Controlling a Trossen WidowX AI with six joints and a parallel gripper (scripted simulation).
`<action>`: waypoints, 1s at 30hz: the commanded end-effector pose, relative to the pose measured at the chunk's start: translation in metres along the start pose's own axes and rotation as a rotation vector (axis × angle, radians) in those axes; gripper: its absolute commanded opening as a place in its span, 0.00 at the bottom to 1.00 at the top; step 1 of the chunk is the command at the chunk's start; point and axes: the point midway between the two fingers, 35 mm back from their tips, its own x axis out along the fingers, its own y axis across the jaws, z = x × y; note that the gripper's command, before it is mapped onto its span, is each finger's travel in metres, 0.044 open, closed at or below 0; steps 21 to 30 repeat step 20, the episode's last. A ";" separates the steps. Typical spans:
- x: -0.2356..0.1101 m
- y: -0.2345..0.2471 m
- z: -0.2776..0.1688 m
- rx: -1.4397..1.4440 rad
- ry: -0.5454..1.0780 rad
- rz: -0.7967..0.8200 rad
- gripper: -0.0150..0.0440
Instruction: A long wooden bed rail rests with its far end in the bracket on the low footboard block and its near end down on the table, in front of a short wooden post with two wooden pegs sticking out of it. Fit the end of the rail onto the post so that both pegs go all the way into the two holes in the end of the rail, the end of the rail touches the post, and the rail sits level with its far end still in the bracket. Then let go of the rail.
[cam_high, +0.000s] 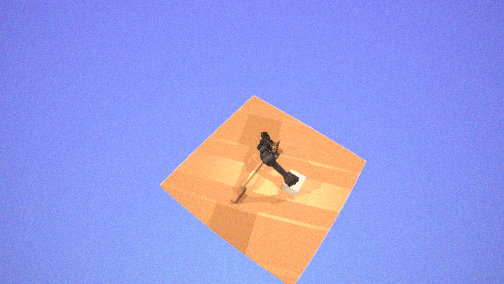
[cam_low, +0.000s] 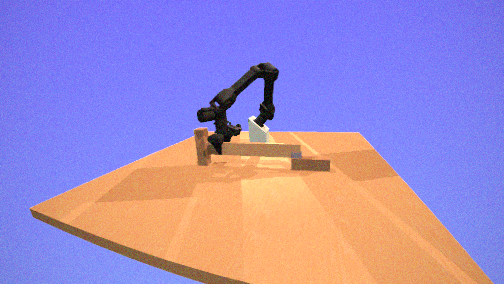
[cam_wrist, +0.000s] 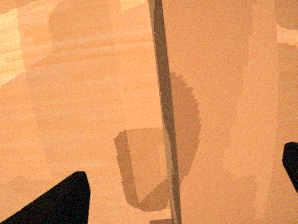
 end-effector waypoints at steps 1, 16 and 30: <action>0.000 0.000 0.000 0.000 0.000 0.000 1.00; -0.030 0.000 0.030 -0.001 0.005 -0.008 1.00; -0.030 0.000 0.030 -0.001 0.005 -0.008 1.00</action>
